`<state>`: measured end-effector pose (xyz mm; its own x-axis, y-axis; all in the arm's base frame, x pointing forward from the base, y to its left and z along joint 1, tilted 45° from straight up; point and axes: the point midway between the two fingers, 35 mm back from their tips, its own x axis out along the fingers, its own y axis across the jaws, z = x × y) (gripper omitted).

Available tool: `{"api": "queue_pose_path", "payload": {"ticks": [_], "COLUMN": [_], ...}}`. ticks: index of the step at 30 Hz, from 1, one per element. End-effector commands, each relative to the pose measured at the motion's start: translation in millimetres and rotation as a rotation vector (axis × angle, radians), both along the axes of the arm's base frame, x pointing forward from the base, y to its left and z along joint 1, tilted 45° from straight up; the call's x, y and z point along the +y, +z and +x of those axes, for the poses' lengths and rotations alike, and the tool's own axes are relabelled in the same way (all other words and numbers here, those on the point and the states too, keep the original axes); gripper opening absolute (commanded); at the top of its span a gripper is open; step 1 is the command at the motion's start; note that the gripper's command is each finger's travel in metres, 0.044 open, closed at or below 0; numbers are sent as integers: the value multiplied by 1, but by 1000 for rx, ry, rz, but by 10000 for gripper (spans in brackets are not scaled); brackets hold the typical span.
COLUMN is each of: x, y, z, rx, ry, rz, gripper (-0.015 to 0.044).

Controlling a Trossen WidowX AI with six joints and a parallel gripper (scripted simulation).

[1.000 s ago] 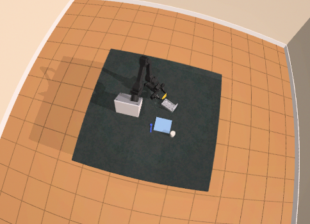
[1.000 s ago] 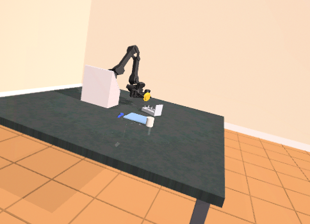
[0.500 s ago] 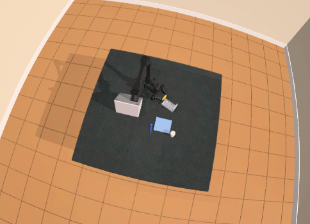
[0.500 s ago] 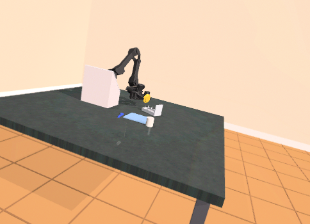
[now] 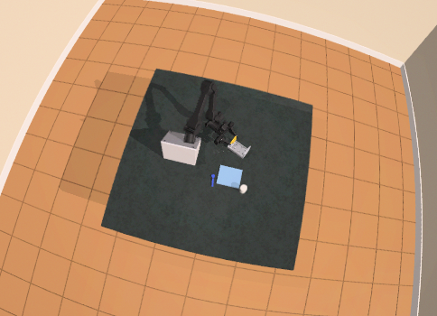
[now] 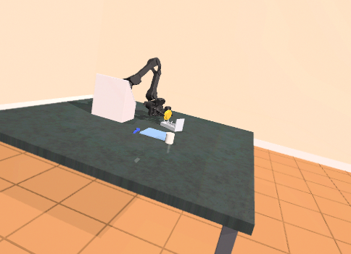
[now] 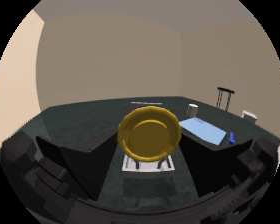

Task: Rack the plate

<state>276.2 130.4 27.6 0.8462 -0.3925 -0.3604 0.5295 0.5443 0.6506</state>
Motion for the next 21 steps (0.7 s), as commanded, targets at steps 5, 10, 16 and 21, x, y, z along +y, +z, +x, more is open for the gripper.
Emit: {"api": "queue_pose_path", "payload": {"ticks": [5, 10, 16, 21], "x": [-6, -11, -1, 2], "y": [-5, -8, -18, -22], "z": [7, 14, 17, 17], "rx": [5, -1, -5, -4], "ry": [-2, -4, -5, -5], "rz": [-7, -1, 3, 4], "gripper": [0, 0, 0, 0]}}
